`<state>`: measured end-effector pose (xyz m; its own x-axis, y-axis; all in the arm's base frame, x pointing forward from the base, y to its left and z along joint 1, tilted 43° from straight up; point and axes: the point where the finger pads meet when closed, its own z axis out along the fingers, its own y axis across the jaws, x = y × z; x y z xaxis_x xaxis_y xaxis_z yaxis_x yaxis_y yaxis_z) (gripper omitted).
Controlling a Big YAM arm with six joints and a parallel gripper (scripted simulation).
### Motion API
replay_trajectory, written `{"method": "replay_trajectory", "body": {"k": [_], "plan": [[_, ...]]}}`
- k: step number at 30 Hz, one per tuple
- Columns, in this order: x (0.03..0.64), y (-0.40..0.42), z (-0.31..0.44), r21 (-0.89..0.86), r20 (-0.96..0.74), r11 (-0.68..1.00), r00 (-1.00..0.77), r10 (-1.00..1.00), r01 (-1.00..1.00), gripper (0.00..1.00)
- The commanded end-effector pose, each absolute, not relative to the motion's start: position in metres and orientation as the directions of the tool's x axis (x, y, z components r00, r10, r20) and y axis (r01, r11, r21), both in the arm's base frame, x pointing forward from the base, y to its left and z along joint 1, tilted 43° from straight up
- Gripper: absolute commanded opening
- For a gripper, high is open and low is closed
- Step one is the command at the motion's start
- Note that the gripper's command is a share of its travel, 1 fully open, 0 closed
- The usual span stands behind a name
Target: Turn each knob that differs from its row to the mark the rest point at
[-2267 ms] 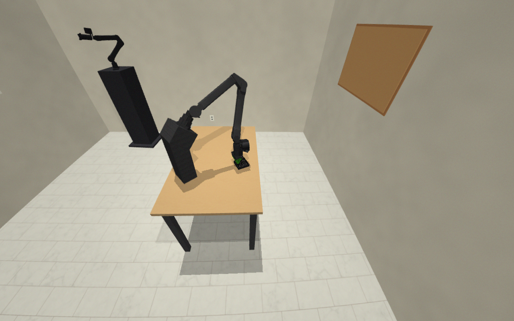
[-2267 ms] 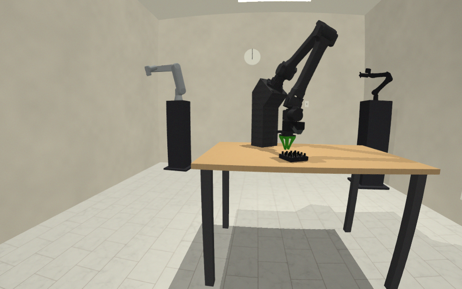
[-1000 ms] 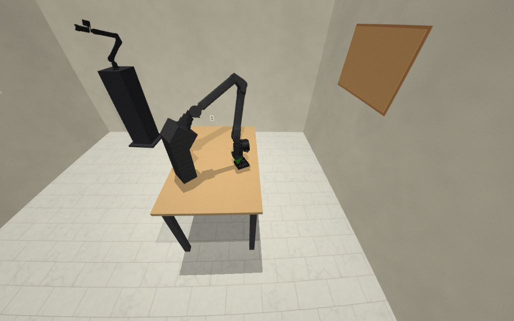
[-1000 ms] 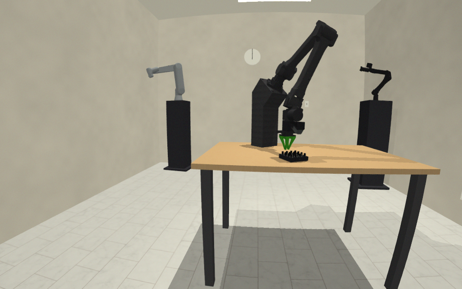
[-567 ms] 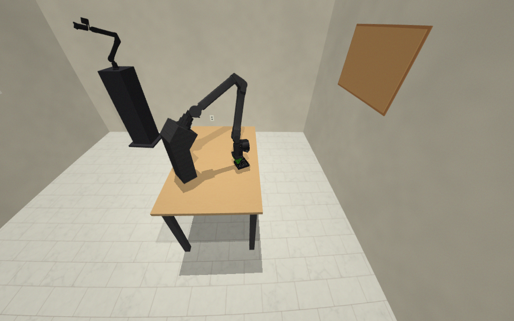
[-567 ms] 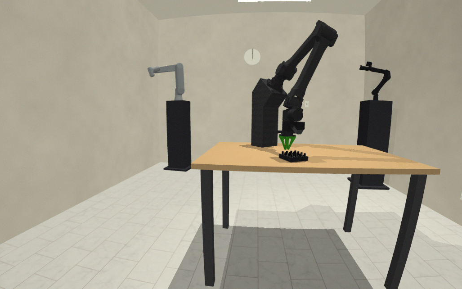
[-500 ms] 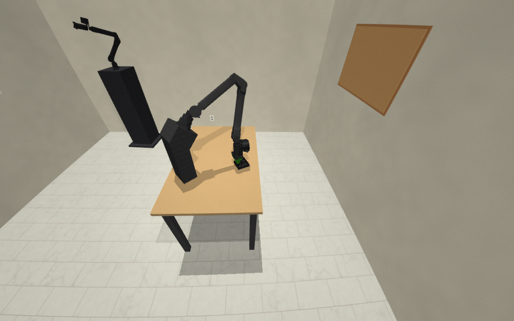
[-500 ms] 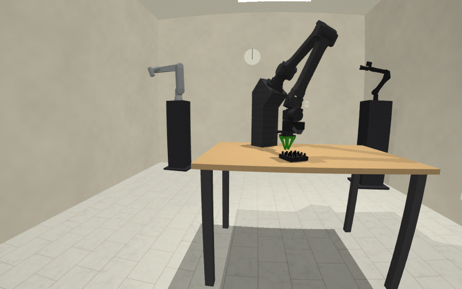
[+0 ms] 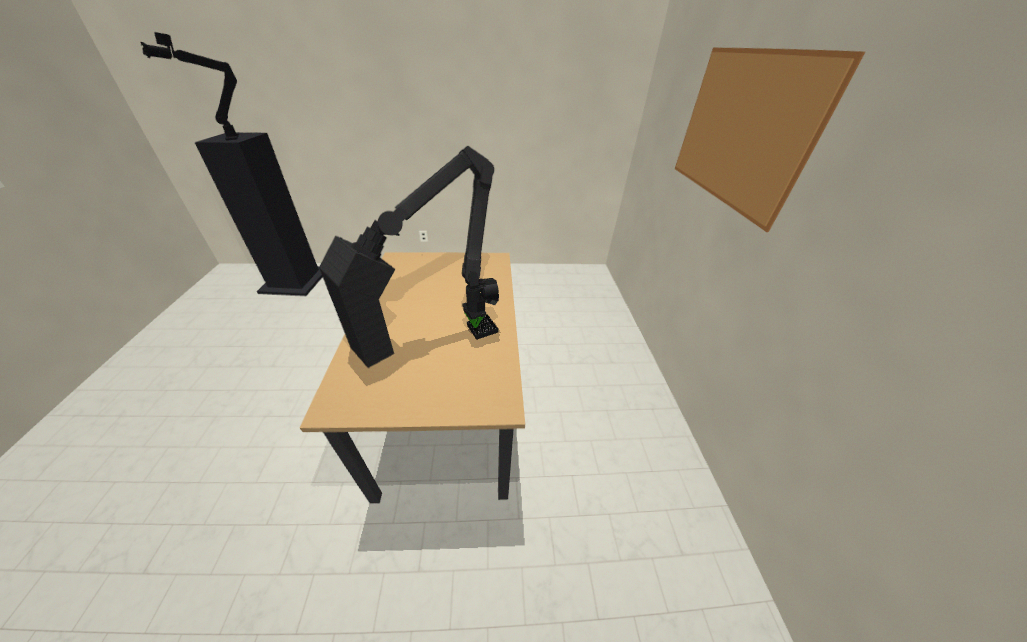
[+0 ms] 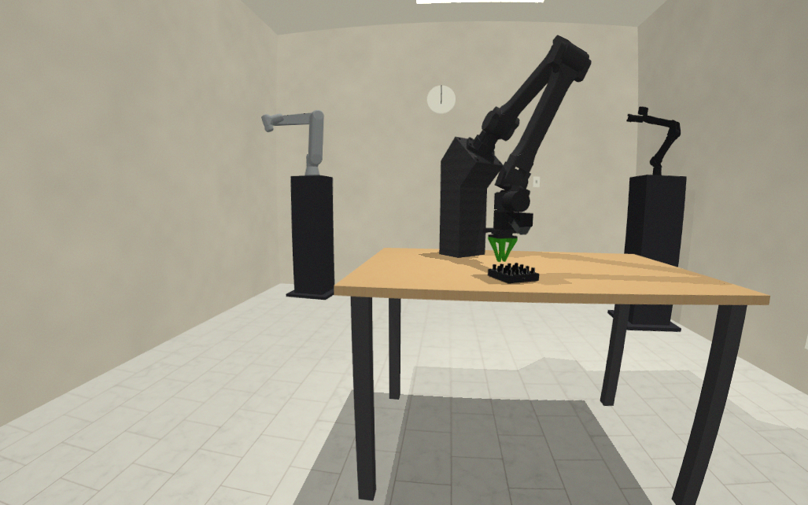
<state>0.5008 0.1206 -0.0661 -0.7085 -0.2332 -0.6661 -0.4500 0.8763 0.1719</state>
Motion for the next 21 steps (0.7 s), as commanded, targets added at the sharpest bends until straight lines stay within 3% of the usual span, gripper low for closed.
{"method": "replay_trajectory", "body": {"k": [1, 21], "plan": [[0.4966, 0.1235, -0.072, 0.178, -0.661, 0.876, -0.714, -0.231, -0.448, 0.18], [0.4893, 0.1222, -0.0764, 0.181, -0.654, 0.877, -0.72, -0.231, -0.446, 0.18]]}}
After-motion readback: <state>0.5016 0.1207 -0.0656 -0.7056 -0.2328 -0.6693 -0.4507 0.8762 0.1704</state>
